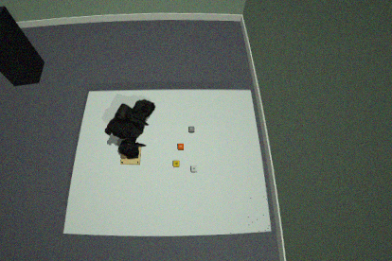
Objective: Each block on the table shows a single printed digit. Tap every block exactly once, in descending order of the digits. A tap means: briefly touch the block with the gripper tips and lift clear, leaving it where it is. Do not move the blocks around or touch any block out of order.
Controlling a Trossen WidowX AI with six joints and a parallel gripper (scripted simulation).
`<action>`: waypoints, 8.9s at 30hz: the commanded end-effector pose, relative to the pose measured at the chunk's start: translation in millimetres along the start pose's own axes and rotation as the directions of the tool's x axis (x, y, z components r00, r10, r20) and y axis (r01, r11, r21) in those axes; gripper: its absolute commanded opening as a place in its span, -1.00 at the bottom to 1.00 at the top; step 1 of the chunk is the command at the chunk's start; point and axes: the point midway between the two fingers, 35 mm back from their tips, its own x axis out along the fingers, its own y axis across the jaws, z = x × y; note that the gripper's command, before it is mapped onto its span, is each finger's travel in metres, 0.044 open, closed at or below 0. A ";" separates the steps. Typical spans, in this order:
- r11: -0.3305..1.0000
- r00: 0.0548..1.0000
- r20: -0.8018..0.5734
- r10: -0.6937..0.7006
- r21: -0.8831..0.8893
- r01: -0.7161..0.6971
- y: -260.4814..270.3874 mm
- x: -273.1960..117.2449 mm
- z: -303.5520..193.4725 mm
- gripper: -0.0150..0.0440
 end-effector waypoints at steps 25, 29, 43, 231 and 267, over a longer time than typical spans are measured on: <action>-0.294 0.936 0.230 0.267 0.944 -0.148 144.2 116.9 -7.0 0.86; -0.451 0.869 0.372 0.327 0.869 -0.203 158.4 127.5 29.3 0.86; -0.777 0.329 0.826 0.458 0.551 -0.304 165.4 106.4 177.9 0.86; -0.796 -0.347 0.735 0.582 0.431 -0.424 183.2 -6.7 314.6 -0.42; -0.797 -0.347 0.735 0.582 0.431 -0.424 137.1 21.8 256.8 -0.42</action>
